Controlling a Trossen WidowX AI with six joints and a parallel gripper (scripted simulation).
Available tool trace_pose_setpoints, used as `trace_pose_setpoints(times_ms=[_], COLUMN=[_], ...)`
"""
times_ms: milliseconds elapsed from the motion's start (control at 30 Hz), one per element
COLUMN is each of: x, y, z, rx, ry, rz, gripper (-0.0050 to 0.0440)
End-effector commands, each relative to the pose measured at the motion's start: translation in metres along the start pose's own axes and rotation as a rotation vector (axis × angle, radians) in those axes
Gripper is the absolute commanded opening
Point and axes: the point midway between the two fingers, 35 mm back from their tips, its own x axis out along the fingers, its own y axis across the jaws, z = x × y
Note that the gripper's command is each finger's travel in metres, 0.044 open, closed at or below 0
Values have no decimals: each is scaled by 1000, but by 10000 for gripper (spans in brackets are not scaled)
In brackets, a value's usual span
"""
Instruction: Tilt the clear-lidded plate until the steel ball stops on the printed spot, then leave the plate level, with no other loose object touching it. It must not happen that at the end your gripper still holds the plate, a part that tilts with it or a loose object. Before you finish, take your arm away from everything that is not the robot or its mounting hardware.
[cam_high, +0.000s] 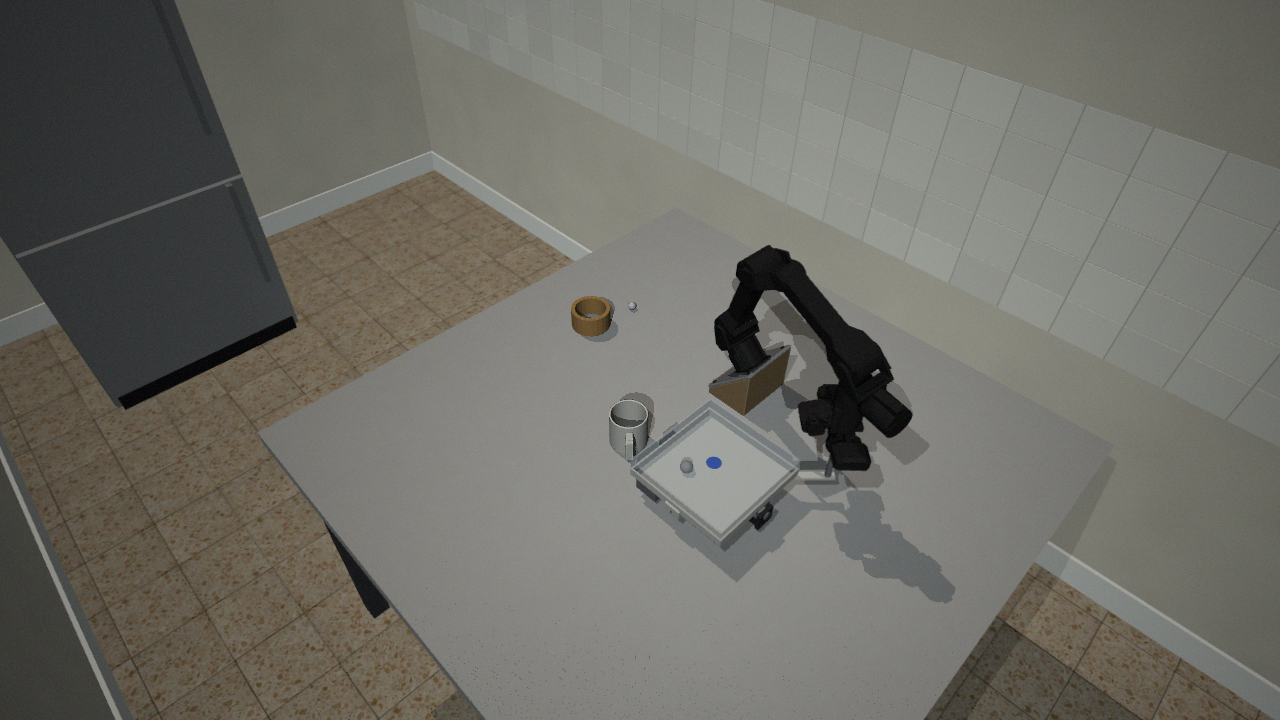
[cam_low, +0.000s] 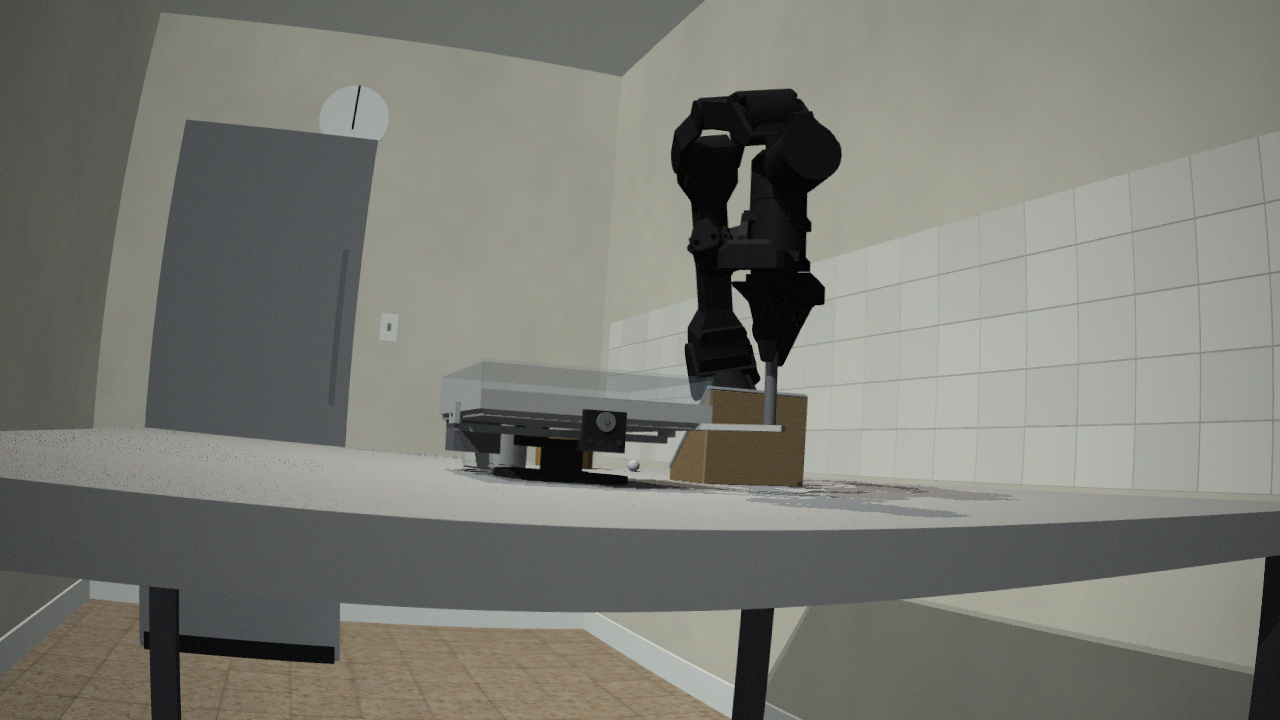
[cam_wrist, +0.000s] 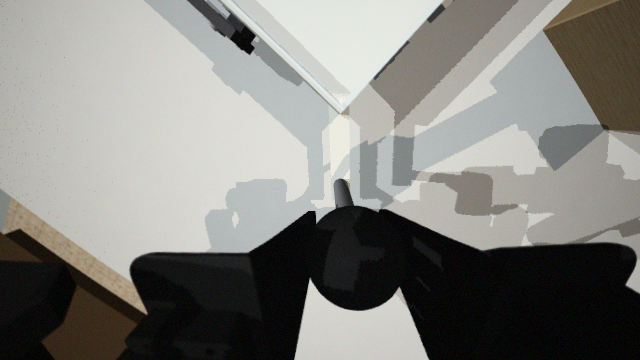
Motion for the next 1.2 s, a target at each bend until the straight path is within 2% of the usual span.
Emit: trace_pose_setpoints(times_ms=[0,33,667,1167], x=[-2,1,10,4], y=[-3,5,1,-1], z=[3,1,-3,0], rx=[-3,-3,-3,-3], ry=[3,2,-22,-23], rz=[4,4,3,5], gripper=[150,150,150,150])
